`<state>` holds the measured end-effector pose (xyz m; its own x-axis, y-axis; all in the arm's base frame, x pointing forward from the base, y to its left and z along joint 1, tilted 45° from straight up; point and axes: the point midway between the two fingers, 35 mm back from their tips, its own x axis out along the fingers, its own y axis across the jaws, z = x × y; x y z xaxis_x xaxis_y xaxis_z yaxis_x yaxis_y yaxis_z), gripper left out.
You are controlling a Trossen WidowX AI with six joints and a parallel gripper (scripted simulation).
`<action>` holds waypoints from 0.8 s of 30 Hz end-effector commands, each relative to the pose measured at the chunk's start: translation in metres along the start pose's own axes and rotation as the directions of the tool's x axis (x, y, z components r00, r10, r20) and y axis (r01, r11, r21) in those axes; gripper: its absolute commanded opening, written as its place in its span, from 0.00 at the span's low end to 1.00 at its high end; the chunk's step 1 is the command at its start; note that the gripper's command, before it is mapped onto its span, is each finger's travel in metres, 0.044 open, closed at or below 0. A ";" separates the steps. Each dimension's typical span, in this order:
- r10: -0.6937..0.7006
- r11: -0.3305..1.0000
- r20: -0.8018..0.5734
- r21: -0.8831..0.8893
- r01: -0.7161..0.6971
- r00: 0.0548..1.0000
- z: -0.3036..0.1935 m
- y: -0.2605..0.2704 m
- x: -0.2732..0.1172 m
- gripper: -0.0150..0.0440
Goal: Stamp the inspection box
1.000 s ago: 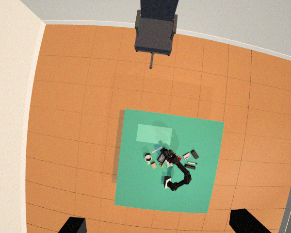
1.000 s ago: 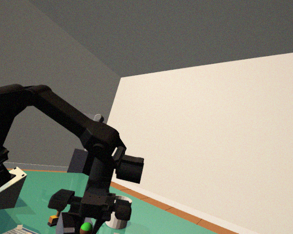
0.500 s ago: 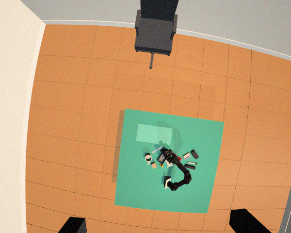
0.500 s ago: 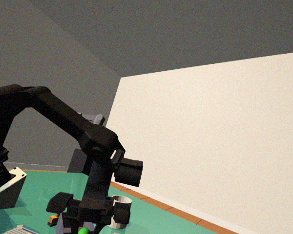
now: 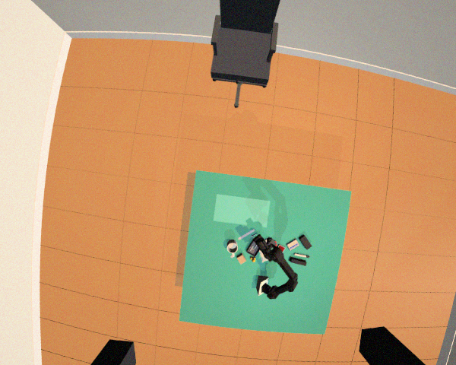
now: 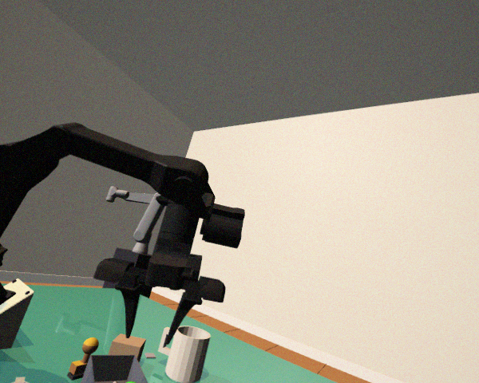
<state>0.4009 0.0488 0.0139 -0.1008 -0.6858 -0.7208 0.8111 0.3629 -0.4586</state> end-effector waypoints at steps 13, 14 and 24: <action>-0.013 1.000 -0.007 -0.001 0.013 1.000 -0.003 -0.004 -0.021 0.71; -0.013 1.000 -0.007 -0.001 0.013 1.000 -0.003 -0.004 -0.021 0.71; -0.010 1.000 -0.001 -0.005 0.010 1.000 -0.002 -0.004 -0.022 0.71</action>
<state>0.3984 0.0638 0.0302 -0.1096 -0.6887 -0.7167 0.8075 0.3588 -0.4682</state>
